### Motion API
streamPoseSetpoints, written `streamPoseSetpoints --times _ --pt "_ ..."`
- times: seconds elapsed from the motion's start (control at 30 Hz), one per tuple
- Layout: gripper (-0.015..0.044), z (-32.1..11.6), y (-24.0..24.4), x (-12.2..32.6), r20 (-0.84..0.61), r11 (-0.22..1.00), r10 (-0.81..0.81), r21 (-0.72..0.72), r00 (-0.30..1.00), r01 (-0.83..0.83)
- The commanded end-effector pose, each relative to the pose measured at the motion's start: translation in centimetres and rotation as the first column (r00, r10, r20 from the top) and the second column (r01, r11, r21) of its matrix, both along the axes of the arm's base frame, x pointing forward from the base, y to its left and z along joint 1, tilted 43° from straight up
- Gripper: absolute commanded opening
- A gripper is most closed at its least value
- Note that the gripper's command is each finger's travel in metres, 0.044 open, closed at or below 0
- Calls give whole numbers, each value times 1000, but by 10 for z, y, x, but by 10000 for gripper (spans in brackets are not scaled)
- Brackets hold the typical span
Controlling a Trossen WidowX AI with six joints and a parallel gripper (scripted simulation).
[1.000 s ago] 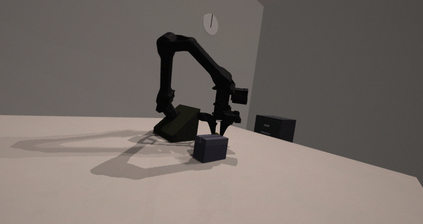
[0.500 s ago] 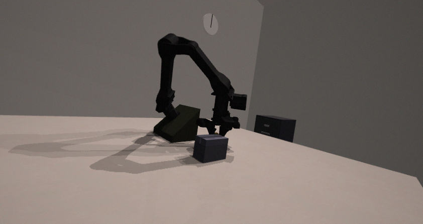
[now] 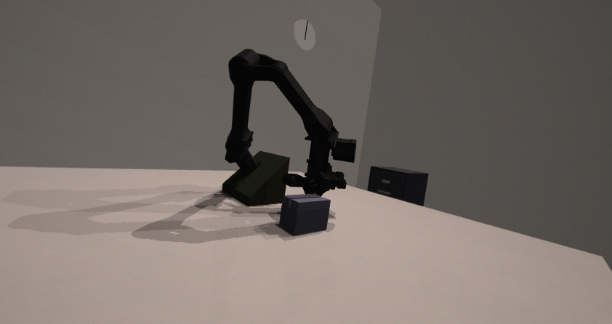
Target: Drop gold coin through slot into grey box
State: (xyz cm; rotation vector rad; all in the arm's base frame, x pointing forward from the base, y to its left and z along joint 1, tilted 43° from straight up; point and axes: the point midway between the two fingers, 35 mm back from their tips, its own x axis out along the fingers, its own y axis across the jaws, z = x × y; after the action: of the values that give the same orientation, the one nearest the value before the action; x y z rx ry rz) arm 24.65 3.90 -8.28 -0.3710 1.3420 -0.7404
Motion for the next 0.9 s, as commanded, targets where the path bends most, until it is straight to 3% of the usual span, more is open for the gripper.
streamPoseSetpoints --times 0.0,0.87 --pt "0 0 0 0 0 1000 5 -3 1000 -5" --pt "0 38 39 2 -1 1000 6 3 1000 -6"
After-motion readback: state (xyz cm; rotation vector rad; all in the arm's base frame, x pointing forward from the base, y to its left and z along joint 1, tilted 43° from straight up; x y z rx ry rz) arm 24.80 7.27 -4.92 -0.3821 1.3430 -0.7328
